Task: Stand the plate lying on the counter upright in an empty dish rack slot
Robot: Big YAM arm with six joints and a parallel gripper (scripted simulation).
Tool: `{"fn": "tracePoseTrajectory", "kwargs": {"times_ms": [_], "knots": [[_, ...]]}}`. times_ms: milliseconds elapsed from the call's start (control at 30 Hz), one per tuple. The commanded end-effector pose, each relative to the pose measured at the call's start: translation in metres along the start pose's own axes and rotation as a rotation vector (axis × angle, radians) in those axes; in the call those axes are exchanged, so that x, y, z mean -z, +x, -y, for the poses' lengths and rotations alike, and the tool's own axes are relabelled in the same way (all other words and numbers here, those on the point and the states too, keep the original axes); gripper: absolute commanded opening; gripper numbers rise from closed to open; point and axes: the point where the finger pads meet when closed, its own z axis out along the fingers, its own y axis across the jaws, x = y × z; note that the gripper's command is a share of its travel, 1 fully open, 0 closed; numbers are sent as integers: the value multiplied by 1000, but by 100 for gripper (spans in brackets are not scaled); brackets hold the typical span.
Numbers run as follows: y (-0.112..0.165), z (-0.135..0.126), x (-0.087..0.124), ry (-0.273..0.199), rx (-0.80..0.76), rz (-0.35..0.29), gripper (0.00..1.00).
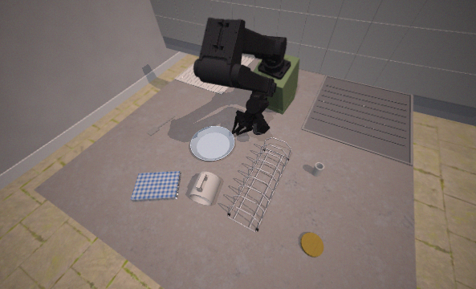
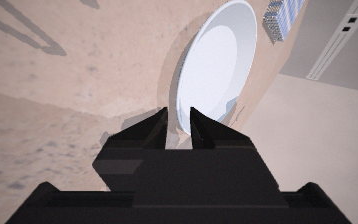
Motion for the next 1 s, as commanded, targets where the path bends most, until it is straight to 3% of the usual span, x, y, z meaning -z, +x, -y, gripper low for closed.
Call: {"fn": "tracePoseTrajectory", "kwargs": {"times_ms": [0,967], "knots": [[3,-4,-1,-11,14,-6,26],[6,-5,-19,-15,17,-15,26]]}}
